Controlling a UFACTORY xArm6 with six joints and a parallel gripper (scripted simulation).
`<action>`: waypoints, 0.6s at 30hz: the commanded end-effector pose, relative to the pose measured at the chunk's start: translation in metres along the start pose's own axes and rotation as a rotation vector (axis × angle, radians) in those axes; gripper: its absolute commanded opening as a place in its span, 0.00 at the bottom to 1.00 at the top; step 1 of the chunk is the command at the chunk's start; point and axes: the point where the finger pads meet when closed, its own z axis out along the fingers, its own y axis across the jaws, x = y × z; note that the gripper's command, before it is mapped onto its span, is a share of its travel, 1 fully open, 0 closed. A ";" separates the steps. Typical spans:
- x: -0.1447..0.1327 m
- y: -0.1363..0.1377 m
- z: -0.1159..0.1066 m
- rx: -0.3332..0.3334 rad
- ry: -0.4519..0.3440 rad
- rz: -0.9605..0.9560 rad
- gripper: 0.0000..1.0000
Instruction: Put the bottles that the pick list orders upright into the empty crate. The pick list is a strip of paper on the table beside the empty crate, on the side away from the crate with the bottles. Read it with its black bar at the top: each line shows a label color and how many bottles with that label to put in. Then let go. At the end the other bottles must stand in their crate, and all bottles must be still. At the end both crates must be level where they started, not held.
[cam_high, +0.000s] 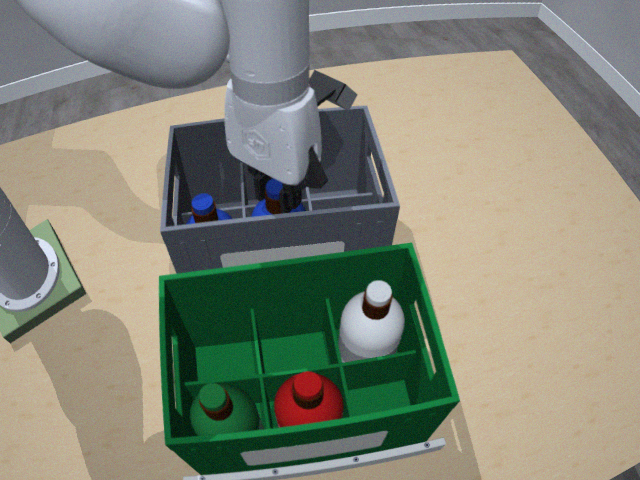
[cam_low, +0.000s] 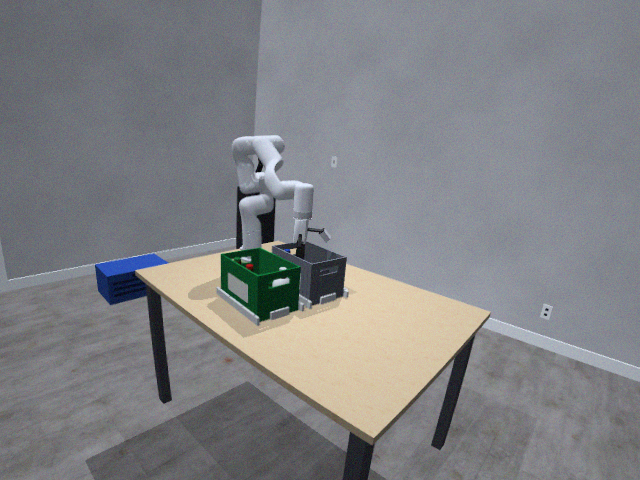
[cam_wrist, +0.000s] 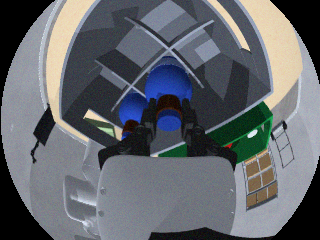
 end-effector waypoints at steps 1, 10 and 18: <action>0.001 0.001 0.000 -0.003 0.003 0.000 0.00; 0.001 0.001 0.004 -0.003 0.003 0.000 0.00; 0.001 0.001 0.008 -0.003 0.003 0.000 0.00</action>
